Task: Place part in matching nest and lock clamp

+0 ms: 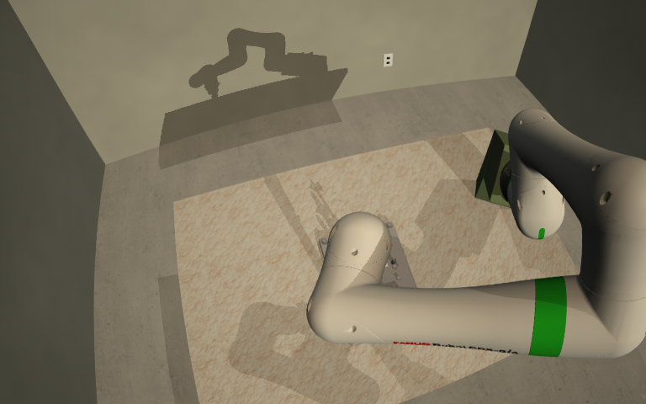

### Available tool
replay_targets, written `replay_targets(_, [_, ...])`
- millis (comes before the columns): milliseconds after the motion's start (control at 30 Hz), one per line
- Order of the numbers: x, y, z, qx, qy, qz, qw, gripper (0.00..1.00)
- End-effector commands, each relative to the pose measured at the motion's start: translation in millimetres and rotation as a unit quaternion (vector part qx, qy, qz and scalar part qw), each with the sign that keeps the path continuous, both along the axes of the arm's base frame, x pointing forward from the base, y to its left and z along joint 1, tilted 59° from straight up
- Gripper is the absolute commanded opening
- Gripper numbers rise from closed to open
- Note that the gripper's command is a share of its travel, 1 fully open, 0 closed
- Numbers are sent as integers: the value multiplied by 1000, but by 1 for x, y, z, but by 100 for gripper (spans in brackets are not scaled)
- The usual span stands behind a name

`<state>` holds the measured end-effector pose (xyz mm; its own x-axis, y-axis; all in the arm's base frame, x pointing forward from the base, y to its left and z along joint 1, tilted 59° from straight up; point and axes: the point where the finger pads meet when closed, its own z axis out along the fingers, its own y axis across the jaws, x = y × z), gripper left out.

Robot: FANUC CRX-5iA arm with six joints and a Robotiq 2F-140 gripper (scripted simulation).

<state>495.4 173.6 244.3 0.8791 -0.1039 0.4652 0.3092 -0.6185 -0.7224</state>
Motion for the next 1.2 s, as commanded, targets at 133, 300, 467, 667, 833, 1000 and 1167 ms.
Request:
replay_targets(133, [0,0,0,0,0,0,1000,0])
replay_targets(300, [0,0,0,0,0,0,1000,0])
replay_targets(467, [1,1,-1,0,0,0,1000,0])
replay_targets(667, [1,1,-1,0,0,0,1000,0])
replay_targets(833, [1,1,-1,0,0,0,1000,0])
replay_targets(1000, [1,2,-1,0,0,0,1000,0])
replay_targets(1167, [2,3,-2,0,0,0,1000,0])
